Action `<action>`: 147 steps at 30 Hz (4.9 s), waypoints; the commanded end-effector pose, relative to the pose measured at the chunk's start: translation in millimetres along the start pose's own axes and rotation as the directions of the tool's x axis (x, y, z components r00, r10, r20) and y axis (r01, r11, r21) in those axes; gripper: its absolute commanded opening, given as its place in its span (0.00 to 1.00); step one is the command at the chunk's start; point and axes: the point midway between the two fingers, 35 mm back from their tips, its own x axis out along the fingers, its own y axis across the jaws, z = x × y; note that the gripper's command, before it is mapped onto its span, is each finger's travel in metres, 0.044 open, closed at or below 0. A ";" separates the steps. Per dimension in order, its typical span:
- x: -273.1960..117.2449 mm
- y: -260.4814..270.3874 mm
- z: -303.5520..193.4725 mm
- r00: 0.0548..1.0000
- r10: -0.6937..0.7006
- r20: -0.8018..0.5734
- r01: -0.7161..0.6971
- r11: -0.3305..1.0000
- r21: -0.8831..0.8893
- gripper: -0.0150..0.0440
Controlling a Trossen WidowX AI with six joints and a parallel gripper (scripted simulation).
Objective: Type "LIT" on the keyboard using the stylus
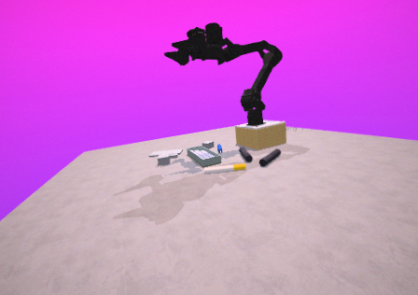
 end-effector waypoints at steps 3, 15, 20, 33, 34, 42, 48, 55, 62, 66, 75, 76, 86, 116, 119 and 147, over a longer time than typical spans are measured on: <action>11.3 4.5 -23.4 0.995 0.012 -0.102 -0.010 1.000 0.022 0.87; 21.4 45.4 -217.0 0.583 0.076 -0.809 0.004 0.995 0.097 0.33; -12.6 54.4 -284.9 0.248 0.039 -0.968 0.073 0.996 0.059 0.25; -45.1 56.8 -321.2 -0.008 -0.012 -1.000 0.114 0.993 -0.013 0.25; -45.1 56.8 -321.2 -0.008 -0.012 -1.000 0.114 0.993 -0.013 0.25; -50.6 1.2 -320.5 -0.008 -0.017 -1.000 0.114 0.993 -0.017 0.25; -52.3 -6.8 -320.4 -0.008 -0.017 -1.000 0.114 0.993 -0.018 0.25; -52.3 -8.9 -320.4 -0.008 -0.018 -1.000 0.114 0.993 -0.018 0.25; -59.6 -70.5 -319.0 -0.009 -0.023 -1.000 0.114 0.993 -0.023 0.25; -59.6 -70.5 -319.0 -0.009 -0.023 -1.000 0.114 0.993 -0.023 0.25; -72.5 -55.0 -319.1 -0.010 -0.021 -1.000 0.114 0.993 -0.022 0.25; -80.1 -47.0 -319.4 -0.010 -0.021 -1.000 0.114 0.993 -0.022 0.25; -86.4 -40.9 -319.8 -0.011 -0.020 -1.000 0.114 0.993 -0.021 0.25; -76.9 35.0 -260.7 -0.010 -0.014 -1.000 0.114 0.993 -0.015 0.25; -74.4 35.9 -266.7 -0.004 -0.008 -1.000 0.110 0.994 -0.008 0.25; -138.1 -9.9 -299.1 -0.243 -0.412 -0.878 0.938 -0.329 -0.106 0.51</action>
